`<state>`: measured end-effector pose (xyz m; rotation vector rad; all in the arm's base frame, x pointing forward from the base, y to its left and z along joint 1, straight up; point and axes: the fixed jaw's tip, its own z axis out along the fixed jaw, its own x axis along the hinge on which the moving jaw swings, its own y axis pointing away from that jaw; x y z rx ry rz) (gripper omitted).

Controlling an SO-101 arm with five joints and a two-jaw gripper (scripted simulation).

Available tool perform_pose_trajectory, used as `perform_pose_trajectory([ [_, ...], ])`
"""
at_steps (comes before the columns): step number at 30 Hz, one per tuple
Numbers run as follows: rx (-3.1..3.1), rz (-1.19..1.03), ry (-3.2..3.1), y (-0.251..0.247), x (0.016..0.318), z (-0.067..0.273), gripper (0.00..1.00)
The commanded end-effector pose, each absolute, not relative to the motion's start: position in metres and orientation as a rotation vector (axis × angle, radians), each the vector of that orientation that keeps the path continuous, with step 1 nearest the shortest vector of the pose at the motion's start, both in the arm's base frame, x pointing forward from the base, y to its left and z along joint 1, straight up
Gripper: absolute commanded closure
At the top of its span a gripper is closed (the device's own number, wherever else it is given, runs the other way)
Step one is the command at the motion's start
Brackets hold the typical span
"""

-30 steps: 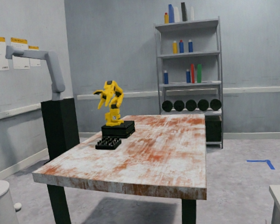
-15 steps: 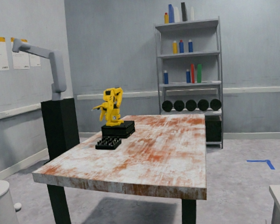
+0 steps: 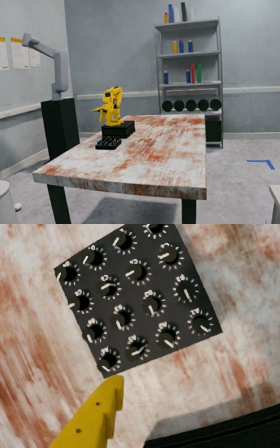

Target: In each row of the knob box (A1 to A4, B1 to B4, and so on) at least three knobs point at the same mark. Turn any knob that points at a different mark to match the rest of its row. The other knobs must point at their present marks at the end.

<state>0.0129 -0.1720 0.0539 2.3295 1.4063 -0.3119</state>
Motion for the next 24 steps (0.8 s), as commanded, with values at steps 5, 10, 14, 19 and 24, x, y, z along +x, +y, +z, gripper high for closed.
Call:
perform_pose_trajectory([
  [5, 2.167, -0.348, 1.710, -0.1669, 0.0182, 0.0478, 0.60],
  [10, 2.063, -0.375, 1.849, -0.1659, 0.0203, 0.0475, 0.60],
  [14, 1.934, -0.404, 2.001, -0.1647, 0.0226, 0.0470, 0.60],
  [19, 1.840, -0.424, 2.098, -0.1638, 0.0241, 0.0467, 0.60],
  [24, 1.828, -0.426, 2.111, -0.1637, 0.0243, 0.0467, 0.60],
])
